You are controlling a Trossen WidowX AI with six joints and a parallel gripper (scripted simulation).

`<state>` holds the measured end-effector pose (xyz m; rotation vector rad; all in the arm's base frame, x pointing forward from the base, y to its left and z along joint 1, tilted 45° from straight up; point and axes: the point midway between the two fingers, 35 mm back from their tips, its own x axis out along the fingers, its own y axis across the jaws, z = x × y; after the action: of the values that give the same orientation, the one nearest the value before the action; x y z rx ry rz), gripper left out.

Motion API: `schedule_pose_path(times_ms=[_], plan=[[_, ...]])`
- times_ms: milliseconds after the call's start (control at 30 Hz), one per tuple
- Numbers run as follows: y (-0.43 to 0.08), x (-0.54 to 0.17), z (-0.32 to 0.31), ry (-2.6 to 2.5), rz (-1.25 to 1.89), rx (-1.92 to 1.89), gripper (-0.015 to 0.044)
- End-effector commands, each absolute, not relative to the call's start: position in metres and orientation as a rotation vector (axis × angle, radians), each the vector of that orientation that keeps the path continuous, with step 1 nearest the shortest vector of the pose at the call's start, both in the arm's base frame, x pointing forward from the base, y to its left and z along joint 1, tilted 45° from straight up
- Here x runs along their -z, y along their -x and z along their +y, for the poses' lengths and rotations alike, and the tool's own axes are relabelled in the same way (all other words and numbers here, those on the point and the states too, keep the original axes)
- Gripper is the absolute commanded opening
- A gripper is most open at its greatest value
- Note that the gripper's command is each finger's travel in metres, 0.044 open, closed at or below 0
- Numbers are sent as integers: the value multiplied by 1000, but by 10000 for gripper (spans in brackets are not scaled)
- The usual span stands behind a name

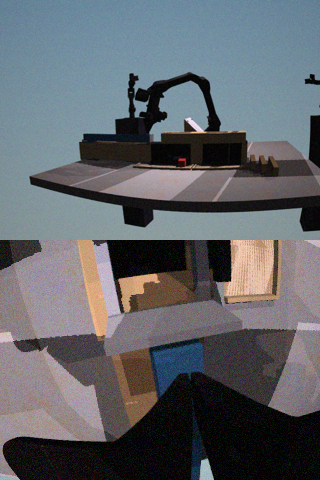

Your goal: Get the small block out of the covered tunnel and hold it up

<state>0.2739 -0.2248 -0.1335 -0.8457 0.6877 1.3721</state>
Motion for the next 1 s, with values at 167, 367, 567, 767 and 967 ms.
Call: schedule_pose_path(times_ms=[167,367,567,767,967], plan=[[-274,134,-225,845,688,-1372,53],[-274,133,-226,845,688,-1372,210],[-276,118,-241,847,689,-1367,367],[-279,110,-246,831,696,-1356,440],[-314,74,-206,434,934,-1206,440]])
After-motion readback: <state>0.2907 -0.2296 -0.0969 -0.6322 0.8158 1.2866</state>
